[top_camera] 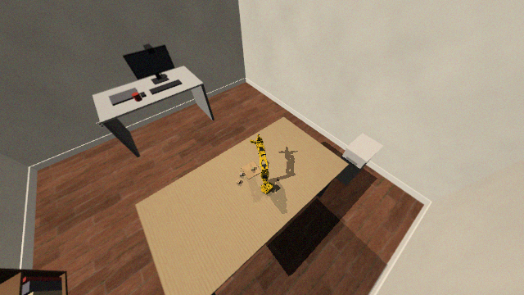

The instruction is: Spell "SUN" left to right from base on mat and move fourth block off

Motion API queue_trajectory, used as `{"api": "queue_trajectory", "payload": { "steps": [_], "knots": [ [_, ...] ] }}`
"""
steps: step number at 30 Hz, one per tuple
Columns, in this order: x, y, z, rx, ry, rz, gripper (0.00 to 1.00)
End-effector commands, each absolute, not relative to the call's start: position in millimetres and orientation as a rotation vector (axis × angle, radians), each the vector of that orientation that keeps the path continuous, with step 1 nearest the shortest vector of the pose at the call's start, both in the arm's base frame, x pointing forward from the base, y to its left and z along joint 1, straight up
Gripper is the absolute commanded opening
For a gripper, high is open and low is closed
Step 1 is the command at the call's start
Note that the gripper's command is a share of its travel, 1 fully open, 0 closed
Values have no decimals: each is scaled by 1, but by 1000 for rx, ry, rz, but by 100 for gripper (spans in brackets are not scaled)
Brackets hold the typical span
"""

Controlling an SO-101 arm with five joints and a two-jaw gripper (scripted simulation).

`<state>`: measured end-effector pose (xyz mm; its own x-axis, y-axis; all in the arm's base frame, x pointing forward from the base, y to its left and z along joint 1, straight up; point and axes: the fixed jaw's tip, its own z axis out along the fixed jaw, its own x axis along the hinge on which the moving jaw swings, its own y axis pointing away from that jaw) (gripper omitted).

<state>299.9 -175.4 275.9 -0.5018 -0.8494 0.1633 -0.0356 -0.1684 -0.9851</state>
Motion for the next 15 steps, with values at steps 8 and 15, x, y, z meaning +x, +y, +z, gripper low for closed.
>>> {"api": "queue_trajectory", "payload": {
  "steps": [8,15],
  "knots": [
    [276,-162,332,-911,1319,-1858,100],
    [272,-159,338,-898,1300,-1871,100]
  ]
}}
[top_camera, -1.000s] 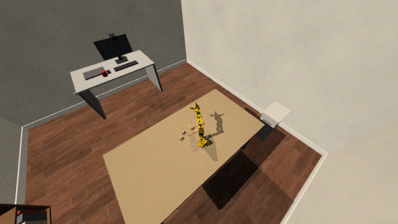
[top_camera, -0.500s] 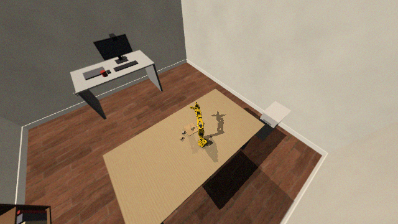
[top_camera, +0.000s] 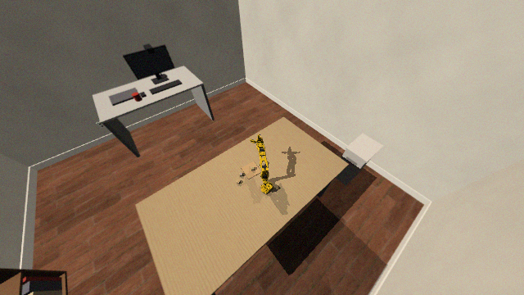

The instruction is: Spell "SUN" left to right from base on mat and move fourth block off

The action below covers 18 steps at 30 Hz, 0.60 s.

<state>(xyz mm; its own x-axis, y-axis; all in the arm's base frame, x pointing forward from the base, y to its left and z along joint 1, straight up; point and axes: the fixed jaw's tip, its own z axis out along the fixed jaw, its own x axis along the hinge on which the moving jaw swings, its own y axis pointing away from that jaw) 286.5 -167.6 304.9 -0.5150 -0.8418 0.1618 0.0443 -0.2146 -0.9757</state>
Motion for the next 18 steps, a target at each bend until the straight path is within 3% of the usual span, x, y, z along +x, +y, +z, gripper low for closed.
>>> {"api": "queue_trajectory", "payload": {
  "steps": [1,18],
  "knots": [
    [270,-158,341,-891,1290,-1877,100],
    [249,-146,368,-826,1195,-1934,100]
  ]
}}
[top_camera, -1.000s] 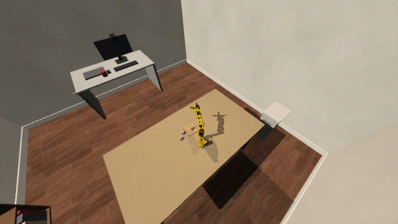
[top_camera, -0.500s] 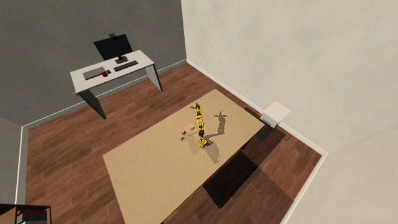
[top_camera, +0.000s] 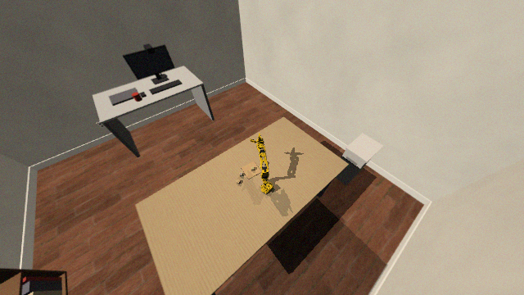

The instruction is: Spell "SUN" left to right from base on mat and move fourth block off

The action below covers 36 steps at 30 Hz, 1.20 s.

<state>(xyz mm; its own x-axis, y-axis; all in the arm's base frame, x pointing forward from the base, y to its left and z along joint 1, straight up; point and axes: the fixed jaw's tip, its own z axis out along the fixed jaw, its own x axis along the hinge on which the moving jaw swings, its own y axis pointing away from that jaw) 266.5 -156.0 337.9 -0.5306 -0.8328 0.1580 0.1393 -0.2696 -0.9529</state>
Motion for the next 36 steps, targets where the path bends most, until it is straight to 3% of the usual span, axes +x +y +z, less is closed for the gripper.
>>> {"api": "queue_trajectory", "payload": {
  "steps": [1,36],
  "knots": [
    [247,-145,371,-818,1184,-1940,100],
    [196,-115,420,-676,979,-2045,100]
  ]
}}
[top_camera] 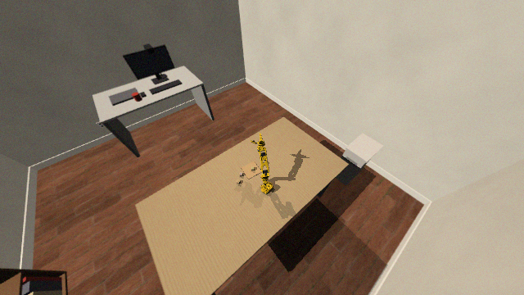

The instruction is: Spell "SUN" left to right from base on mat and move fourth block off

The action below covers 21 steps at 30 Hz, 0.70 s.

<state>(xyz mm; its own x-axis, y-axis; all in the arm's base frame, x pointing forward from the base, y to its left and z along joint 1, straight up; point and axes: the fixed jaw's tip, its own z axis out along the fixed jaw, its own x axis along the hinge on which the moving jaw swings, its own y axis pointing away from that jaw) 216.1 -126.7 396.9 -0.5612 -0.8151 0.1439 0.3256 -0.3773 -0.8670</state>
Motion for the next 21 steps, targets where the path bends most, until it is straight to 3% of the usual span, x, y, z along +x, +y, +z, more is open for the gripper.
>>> {"api": "queue_trajectory", "payload": {
  "steps": [1,21],
  "knots": [
    [193,-113,422,-668,967,-2050,100],
    [158,-94,444,-583,843,-2101,100]
  ]
}}
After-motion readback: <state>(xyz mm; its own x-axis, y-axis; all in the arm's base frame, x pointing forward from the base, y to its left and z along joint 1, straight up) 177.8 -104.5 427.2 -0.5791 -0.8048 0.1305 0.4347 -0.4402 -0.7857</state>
